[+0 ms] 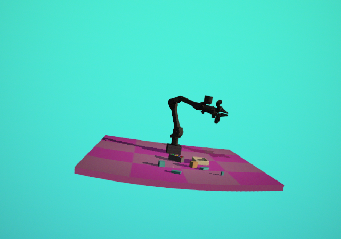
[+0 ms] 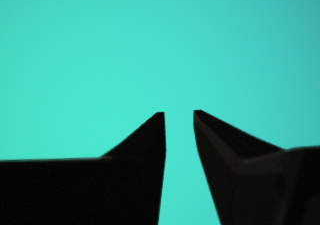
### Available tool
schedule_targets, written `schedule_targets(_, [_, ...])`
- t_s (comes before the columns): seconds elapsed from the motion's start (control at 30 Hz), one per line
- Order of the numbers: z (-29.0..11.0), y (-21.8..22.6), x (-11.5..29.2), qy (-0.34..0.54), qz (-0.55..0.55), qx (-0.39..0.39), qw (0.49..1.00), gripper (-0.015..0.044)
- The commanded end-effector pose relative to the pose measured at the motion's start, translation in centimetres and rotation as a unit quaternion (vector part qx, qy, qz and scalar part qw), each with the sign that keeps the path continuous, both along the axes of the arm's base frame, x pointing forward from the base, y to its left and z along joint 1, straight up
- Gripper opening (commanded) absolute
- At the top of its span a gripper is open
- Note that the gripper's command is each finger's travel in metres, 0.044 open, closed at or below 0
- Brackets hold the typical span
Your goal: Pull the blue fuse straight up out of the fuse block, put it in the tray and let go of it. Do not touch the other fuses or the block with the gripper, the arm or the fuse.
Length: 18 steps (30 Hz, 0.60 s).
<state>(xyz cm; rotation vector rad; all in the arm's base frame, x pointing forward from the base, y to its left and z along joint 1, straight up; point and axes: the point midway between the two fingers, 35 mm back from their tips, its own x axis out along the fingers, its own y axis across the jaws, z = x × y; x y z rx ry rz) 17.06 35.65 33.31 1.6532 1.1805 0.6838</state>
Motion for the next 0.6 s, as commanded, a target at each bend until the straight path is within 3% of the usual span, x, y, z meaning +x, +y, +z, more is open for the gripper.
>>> schedule_targets(0.0, [-5.2, -1.6, 5.5, -0.024, -0.055, -0.129, 0.990, 0.0073])
schedule_targets(0.3, [-15.5, -9.4, 14.1, -0.009, -0.099, -0.386, 0.917, 0.0073])
schedule_targets(0.57, [-23.5, -20.0, 17.1, 0.074, -0.049, -0.568, 0.818, 0.0073])
